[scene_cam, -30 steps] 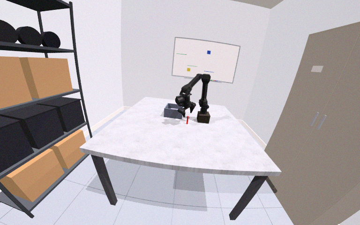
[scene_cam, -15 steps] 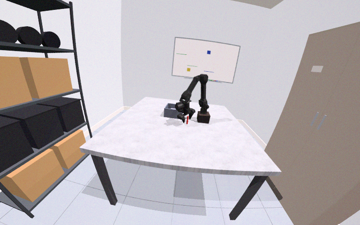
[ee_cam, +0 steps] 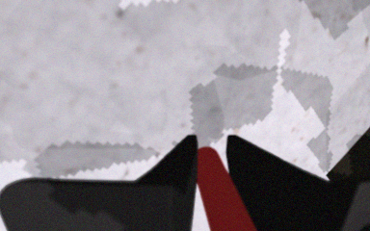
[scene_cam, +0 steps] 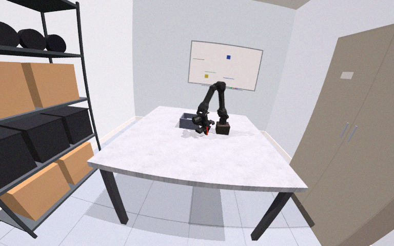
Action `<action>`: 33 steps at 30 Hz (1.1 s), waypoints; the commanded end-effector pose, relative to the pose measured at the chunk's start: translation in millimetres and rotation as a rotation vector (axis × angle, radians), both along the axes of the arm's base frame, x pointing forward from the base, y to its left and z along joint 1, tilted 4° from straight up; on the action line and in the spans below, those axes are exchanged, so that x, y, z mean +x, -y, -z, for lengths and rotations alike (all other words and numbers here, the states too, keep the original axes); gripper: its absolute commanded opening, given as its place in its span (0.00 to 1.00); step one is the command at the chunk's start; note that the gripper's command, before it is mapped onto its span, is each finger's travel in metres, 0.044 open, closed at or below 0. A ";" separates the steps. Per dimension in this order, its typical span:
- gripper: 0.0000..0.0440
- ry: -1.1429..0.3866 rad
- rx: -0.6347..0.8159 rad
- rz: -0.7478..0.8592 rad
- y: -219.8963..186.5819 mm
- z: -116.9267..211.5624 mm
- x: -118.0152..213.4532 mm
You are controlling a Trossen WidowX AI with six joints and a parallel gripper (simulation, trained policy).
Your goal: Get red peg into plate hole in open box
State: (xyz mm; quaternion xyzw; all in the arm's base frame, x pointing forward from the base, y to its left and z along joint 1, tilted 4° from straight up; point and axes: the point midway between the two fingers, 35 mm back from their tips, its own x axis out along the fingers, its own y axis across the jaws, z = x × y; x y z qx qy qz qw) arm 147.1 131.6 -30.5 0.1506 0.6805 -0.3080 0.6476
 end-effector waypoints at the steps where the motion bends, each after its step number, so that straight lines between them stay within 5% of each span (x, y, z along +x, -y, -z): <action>1: 0.00 -0.006 -0.036 -0.012 3.3 -1.6 1.6; 33: 0.00 0.237 -0.070 0.085 22.3 -128.7 75.4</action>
